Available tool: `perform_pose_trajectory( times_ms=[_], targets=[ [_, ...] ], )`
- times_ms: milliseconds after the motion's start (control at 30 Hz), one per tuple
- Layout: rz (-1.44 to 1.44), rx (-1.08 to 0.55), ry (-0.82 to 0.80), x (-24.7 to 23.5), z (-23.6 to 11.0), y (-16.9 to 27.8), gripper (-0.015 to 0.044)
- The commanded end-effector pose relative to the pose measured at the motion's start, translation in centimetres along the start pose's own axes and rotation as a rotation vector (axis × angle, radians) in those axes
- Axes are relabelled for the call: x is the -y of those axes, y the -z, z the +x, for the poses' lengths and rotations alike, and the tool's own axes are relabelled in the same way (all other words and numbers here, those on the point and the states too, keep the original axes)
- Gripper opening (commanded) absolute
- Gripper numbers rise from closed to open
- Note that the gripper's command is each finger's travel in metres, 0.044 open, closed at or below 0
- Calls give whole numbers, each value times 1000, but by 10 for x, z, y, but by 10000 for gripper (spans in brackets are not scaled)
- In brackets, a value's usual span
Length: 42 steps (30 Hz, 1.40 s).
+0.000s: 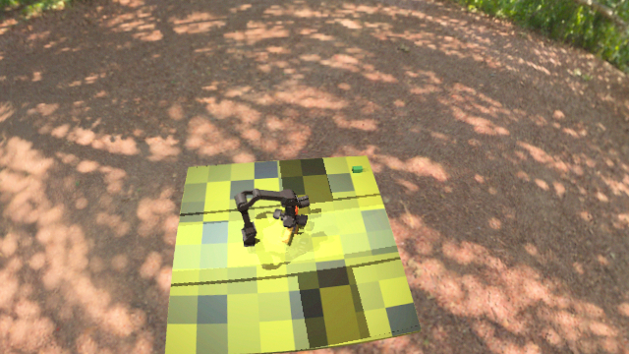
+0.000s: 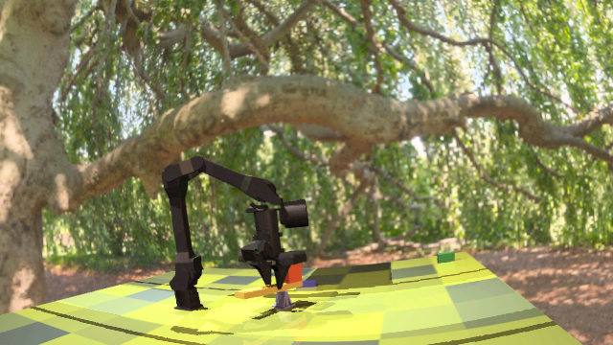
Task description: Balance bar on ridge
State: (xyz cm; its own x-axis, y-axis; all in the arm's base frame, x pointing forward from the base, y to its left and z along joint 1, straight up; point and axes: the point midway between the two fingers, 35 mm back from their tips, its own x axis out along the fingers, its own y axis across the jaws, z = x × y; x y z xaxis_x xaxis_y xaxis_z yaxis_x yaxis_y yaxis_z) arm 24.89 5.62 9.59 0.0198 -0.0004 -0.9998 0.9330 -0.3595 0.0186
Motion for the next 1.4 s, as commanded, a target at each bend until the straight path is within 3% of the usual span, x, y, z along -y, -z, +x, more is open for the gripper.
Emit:
perform_pose_trajectory(
  times_ms=[0, 1367],
  targets=[
    [5, -4, 2, 0, 1, 1, 0],
    [5, -4, 2, 1, 4, 0, 0]
  ],
)
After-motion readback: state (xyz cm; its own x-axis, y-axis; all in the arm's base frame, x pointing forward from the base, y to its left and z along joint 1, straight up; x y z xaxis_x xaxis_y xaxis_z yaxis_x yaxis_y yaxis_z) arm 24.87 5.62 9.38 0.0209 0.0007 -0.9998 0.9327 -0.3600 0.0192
